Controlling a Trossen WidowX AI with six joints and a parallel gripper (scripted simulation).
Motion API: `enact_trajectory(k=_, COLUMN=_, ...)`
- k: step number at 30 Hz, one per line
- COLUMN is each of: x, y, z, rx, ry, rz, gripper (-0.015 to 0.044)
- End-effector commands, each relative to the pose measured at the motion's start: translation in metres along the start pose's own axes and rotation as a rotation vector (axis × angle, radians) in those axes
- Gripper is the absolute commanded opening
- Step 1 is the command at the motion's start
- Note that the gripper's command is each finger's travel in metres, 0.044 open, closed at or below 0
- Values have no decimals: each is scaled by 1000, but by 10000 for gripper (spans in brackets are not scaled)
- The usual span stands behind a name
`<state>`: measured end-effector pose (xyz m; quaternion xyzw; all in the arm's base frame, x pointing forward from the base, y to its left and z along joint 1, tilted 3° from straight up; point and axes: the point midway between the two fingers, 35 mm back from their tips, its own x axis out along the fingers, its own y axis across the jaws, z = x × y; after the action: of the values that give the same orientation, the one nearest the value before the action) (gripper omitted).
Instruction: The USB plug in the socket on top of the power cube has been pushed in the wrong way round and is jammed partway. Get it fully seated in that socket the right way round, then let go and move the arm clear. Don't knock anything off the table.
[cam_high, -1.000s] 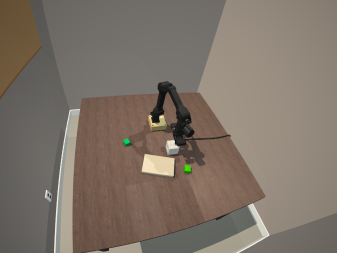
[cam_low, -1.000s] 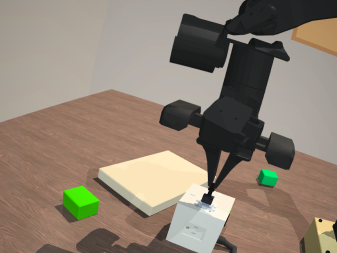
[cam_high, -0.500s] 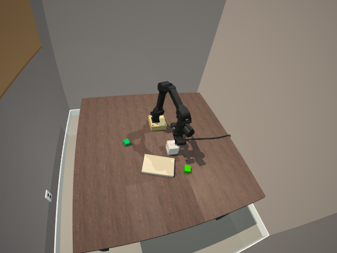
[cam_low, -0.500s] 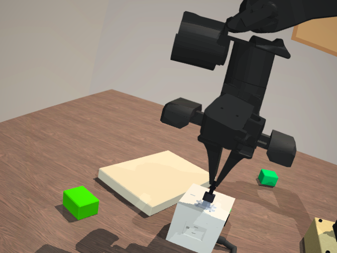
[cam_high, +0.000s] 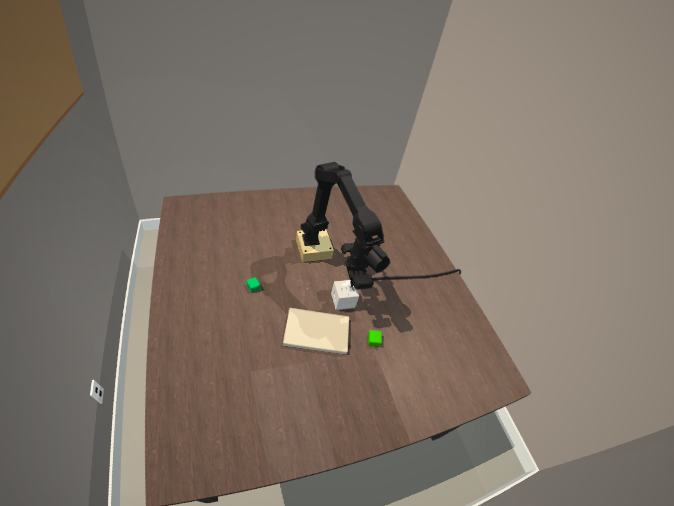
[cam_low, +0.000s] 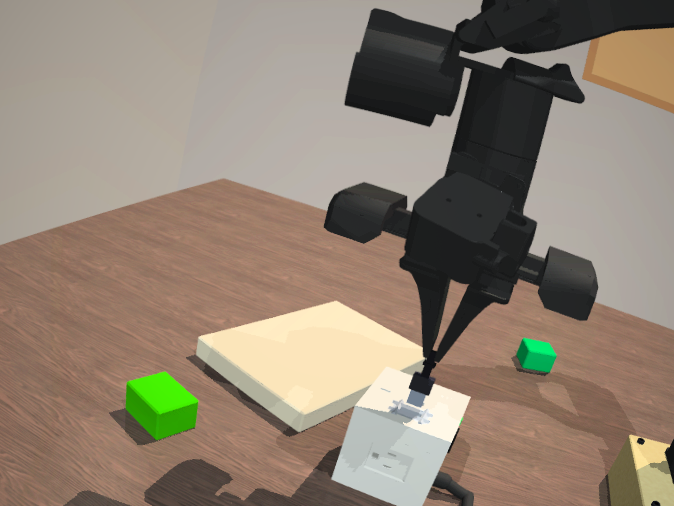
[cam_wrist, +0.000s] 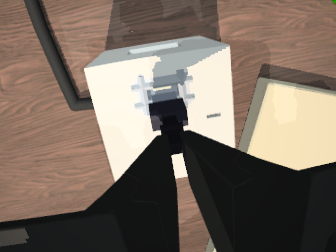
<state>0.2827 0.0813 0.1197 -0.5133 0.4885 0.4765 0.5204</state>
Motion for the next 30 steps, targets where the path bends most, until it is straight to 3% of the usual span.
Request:
enact_trajectory(k=1, x=-4, y=-1, z=0, rx=1, ry=-1, rz=-4, gripper=0)
enact_trajectory(k=22, x=-16, y=-1, z=0, rx=1, ry=-1, rz=-3, gripper=0)
enact_trajectory(k=30, x=-14, y=0, z=0, rx=135, ry=0, rz=-1, gripper=0)
